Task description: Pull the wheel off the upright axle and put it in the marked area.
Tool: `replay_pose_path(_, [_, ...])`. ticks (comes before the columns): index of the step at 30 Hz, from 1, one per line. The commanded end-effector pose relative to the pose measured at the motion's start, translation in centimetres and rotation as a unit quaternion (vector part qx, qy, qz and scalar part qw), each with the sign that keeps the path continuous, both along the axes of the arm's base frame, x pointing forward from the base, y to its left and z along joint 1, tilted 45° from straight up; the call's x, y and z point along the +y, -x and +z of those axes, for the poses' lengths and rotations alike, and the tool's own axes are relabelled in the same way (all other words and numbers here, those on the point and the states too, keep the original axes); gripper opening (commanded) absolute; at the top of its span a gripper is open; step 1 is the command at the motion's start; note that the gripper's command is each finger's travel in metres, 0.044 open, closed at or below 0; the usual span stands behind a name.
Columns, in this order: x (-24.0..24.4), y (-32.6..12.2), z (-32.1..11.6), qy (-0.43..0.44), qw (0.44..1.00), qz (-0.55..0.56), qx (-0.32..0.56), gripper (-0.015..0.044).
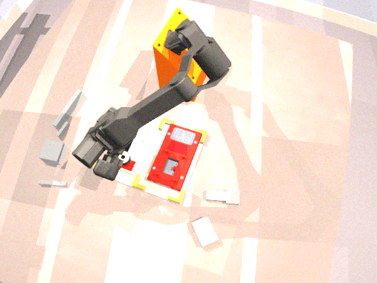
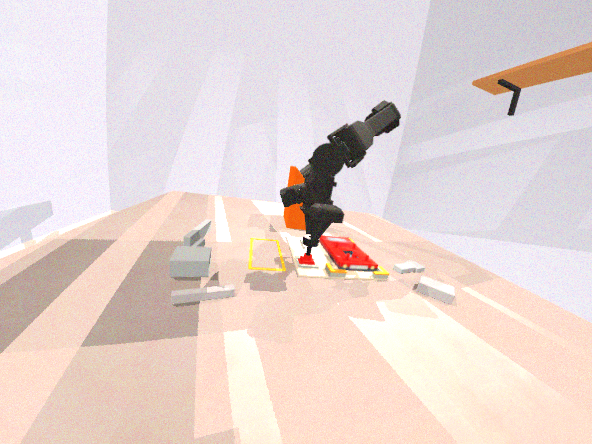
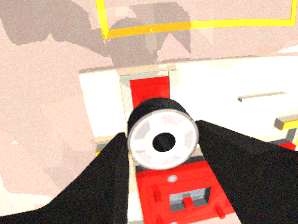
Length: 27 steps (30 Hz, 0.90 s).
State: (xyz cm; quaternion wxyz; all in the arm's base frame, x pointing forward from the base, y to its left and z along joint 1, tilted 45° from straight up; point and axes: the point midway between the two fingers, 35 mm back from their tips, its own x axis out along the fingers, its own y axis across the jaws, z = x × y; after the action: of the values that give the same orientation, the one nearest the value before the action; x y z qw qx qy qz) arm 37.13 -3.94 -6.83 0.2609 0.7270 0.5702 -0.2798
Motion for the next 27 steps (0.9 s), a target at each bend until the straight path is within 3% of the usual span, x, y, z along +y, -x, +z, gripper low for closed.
replay_pose_path(1, [-0.1, 0.1, 0.1, 0.001, 1.000, 0.002, 0.000, 0.0000])
replay_pose_path(27, [-2.9, 1.1, 2.9, 0.001, 1.000, 0.002, 0.000, 0.0000])
